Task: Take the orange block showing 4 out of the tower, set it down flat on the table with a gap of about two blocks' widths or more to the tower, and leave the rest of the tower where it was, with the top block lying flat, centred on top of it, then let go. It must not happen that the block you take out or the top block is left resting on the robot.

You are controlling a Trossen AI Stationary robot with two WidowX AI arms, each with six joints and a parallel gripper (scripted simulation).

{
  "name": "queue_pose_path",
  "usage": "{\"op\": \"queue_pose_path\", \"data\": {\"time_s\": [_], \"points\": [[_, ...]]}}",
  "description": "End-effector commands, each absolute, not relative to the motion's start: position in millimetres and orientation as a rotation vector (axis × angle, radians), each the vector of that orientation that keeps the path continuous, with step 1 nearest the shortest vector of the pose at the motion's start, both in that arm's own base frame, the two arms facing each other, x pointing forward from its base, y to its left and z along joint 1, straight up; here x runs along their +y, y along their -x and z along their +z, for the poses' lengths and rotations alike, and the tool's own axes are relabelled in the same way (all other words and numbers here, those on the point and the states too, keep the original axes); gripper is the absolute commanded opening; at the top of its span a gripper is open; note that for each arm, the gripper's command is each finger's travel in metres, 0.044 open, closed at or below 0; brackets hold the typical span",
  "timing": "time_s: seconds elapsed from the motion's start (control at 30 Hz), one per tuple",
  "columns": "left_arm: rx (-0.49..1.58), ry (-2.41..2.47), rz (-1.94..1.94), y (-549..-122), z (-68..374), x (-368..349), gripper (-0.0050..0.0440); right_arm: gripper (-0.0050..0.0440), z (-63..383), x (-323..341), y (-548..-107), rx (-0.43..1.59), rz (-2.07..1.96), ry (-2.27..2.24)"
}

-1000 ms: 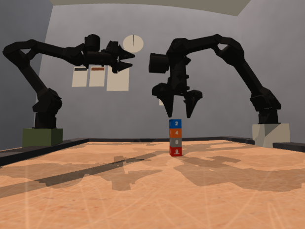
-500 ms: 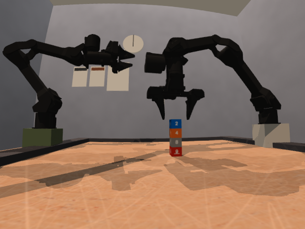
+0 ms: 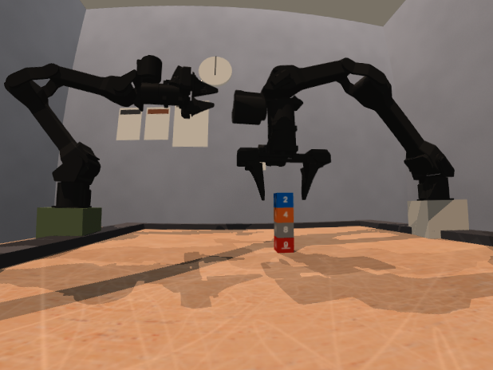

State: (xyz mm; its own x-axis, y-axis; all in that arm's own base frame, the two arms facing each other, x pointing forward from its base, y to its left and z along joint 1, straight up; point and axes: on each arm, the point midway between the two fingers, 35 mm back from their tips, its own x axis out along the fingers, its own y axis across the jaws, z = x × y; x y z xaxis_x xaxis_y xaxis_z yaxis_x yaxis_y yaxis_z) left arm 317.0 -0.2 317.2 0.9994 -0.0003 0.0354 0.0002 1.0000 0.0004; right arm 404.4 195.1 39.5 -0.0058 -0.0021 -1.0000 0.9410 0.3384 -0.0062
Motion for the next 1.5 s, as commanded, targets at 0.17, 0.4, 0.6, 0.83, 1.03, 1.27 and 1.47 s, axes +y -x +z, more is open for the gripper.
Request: {"op": "queue_pose_path", "data": {"time_s": [0.17,0.4,0.6,0.83,1.03,1.27,1.47], "points": [[-0.050,0.000,0.000,-316,323,0,0.0400,0.0376,51,197,-408,1.338,-0.930,-0.971],[-0.050,0.000,0.000,-316,323,0,0.0400,0.0256,51,197,-408,1.338,-0.930,-0.971],[-0.050,0.000,0.000,-316,323,0,0.0400,0.0188,51,197,-408,1.338,-0.930,-0.971],[-0.050,0.000,0.000,-316,323,0,0.0400,0.0141,51,197,-408,1.338,-0.930,-0.971],[-0.050,0.000,0.000,-316,323,0,0.0400,0.0115,51,197,-408,1.338,-0.930,-0.971],[-0.050,0.000,0.000,-316,323,0,0.0400,-0.0001,74,198,-411,1.323,-0.910,-0.991],[-0.050,0.000,0.000,-316,323,0,0.0400,-0.0003,67,196,-404,1.335,-0.928,-0.976]]}}
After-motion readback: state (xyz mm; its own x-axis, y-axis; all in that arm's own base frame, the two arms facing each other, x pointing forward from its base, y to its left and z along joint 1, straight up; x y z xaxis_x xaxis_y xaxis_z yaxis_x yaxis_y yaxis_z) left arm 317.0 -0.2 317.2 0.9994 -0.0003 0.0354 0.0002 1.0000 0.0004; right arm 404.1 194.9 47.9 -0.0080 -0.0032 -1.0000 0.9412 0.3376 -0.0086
